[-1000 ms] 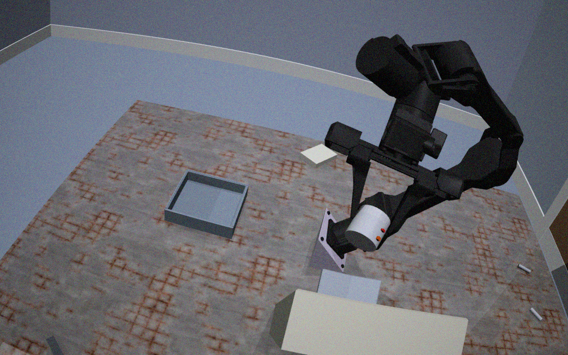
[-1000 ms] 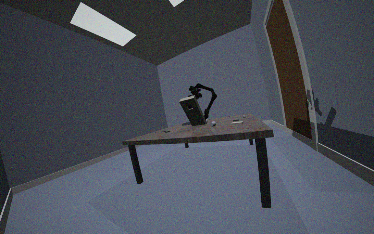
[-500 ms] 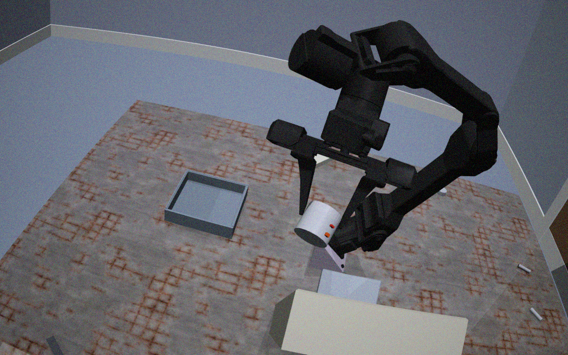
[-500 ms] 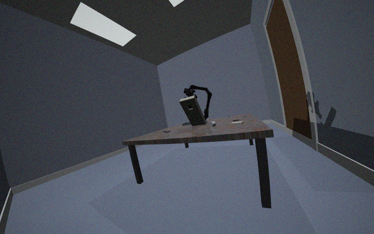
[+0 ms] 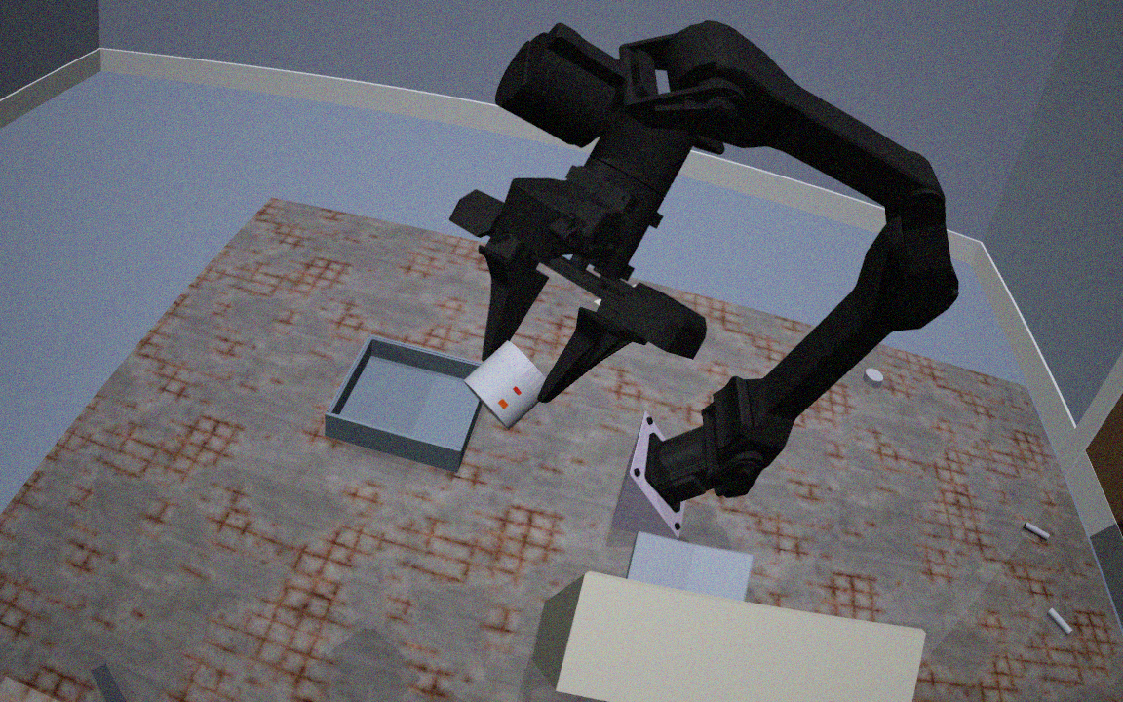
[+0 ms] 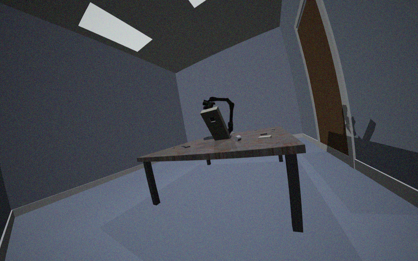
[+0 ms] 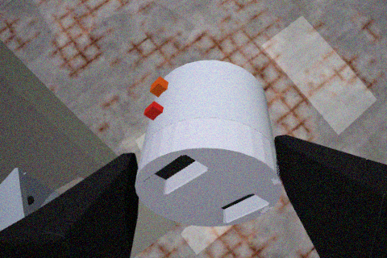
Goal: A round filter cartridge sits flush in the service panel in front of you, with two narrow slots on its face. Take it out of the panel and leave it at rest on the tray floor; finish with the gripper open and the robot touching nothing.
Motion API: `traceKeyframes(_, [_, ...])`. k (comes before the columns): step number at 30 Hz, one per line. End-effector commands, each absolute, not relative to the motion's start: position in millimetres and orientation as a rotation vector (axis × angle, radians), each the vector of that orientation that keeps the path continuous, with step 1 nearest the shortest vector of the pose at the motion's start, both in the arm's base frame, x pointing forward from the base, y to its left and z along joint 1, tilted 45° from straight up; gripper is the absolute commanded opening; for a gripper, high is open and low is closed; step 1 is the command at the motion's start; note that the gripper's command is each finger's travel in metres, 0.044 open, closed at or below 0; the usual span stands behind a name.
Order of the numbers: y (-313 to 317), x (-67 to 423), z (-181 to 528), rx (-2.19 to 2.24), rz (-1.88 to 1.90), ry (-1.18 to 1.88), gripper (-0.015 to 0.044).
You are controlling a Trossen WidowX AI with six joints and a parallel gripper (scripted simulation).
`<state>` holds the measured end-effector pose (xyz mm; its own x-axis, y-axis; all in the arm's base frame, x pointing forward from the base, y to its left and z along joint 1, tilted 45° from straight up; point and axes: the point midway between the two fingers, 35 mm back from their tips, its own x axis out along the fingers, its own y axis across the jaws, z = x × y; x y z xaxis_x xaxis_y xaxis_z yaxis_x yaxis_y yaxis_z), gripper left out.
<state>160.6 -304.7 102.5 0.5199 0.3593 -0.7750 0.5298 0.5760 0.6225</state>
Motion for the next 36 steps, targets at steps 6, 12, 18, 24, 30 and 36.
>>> traceKeyframes(6, [-340.3, 112.5, 45.5, 1.194, -0.479, 1.197, 0.0000])
traceKeyframes(12, [-355.8, 85.8, 19.8, 1.278, -0.678, 1.236, 0.0000])
traceKeyframes(18, [-355.7, 85.0, 19.0, 1.280, -0.681, 1.236, 0.0000])
traceKeyframes(24, [-350.0, 58.3, -6.3, 1.320, -0.779, 1.254, 0.0000])
traceKeyframes(30, [-339.1, 29.0, -33.0, 1.365, -0.890, 1.271, 0.0000])
traceKeyframes(36, [-323.7, 1.1, -57.3, 1.410, -1.002, 1.287, 0.0000])
